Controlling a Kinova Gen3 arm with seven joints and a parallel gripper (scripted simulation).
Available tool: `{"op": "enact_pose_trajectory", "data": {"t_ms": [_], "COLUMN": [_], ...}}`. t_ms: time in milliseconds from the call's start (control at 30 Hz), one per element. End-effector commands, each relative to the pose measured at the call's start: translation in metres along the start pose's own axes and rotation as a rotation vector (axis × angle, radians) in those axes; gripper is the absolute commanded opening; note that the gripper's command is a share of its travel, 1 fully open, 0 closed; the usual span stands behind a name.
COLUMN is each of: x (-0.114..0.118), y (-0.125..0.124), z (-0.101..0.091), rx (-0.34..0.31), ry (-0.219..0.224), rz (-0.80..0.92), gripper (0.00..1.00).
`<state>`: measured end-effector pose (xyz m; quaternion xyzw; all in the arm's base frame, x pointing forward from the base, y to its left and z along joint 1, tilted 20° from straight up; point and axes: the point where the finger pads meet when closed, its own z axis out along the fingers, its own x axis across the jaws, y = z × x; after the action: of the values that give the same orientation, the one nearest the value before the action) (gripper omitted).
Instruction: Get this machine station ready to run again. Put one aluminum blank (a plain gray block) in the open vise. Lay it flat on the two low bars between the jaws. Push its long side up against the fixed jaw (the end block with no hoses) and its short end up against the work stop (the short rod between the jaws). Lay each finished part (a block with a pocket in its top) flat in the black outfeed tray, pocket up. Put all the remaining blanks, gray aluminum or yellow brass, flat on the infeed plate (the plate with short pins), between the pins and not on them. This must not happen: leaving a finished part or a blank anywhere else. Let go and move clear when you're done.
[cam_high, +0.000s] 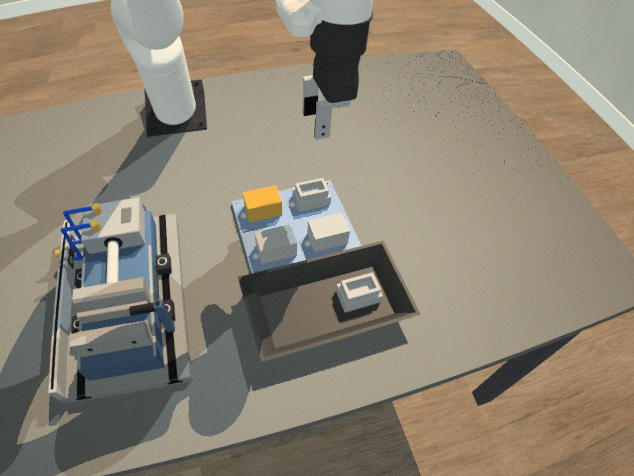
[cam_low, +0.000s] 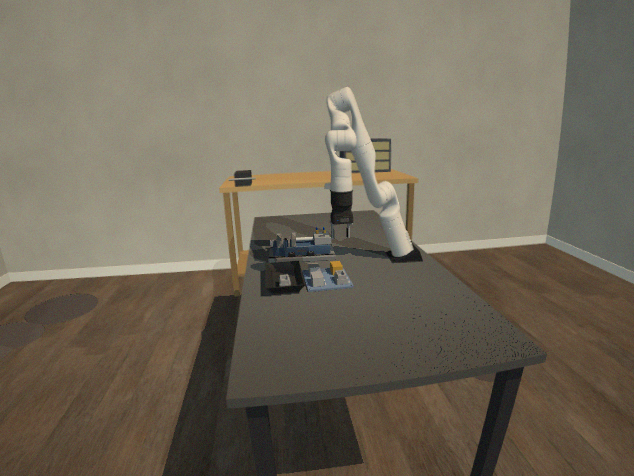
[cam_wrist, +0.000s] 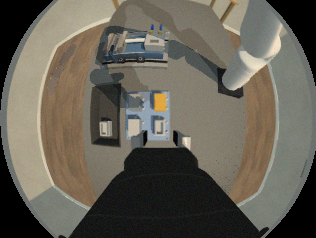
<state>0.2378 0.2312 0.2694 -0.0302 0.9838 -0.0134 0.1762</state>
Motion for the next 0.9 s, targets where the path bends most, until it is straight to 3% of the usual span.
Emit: {"op": "enact_pose_trajectory", "data": {"t_ms": [0, 467, 867], "x": [0.000, 0.000, 0.000], "y": [0.000, 0.000, 0.000], "z": [0.000, 0.008, 0.042], "rx": [-0.001, -0.001, -0.001], "ry": [0.000, 0.000, 0.000], "rz": [0.000, 0.000, 0.000], "gripper": [1.00, 1.00, 1.00]}}
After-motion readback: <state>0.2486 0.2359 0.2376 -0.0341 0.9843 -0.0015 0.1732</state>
